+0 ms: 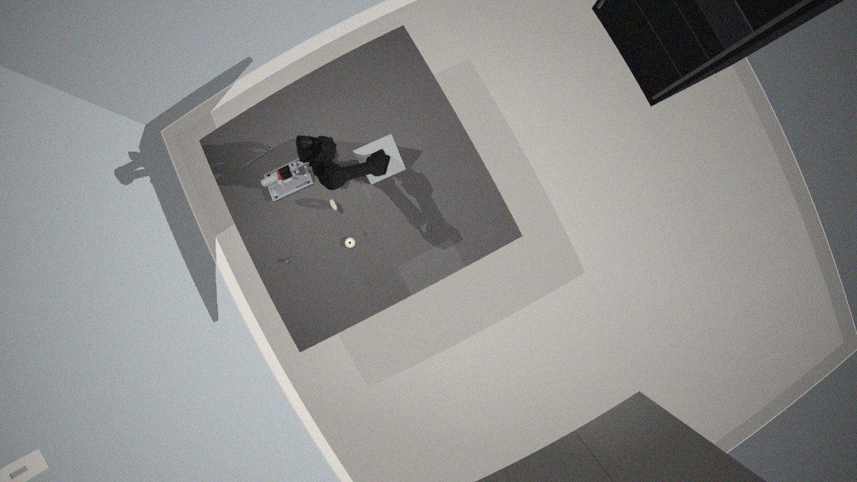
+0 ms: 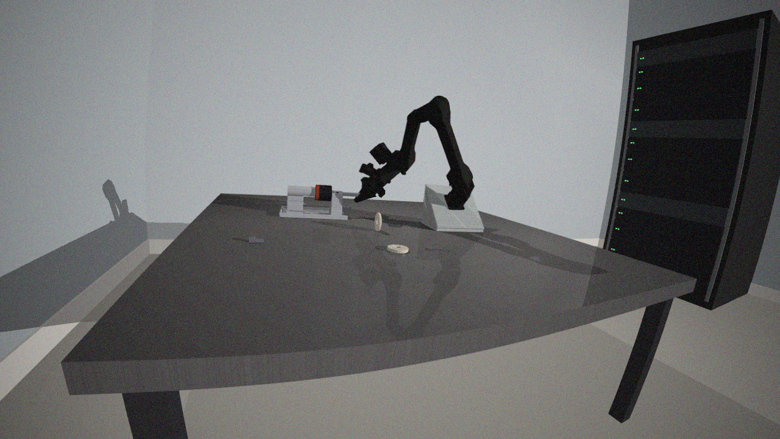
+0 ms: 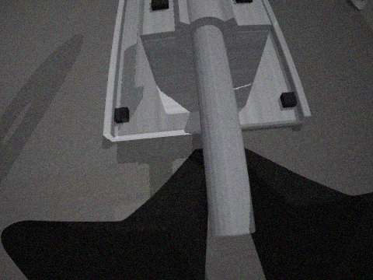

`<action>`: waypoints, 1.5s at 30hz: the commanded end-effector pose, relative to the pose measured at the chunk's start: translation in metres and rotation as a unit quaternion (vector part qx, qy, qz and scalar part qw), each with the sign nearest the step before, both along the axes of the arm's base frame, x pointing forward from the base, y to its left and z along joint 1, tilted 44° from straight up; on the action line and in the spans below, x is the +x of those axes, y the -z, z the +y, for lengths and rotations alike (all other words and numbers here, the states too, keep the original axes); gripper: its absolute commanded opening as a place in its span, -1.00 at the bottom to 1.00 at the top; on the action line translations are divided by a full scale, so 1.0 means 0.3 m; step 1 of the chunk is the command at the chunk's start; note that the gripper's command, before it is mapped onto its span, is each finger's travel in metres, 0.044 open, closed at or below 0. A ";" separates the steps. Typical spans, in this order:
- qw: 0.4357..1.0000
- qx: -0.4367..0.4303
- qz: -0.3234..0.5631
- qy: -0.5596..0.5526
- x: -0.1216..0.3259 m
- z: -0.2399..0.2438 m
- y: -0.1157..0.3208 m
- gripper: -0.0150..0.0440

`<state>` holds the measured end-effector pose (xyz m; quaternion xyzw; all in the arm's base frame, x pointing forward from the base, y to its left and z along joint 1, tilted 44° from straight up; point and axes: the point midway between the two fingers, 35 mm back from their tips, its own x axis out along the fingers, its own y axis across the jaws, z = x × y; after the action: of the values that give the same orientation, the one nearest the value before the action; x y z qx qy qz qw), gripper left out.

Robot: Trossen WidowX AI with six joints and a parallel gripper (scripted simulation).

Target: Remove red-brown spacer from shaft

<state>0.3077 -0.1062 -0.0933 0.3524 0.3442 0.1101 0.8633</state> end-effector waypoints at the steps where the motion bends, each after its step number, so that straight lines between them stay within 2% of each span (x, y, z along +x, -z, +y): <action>1: 1.000 0.001 -0.001 -0.001 -0.004 0.001 -0.001 -0.49; 45: 1.000 0.001 -0.001 -0.001 -0.019 0.001 -0.001 -0.49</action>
<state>0.3033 -0.1061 -0.0932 0.3521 0.3440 0.1101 0.8634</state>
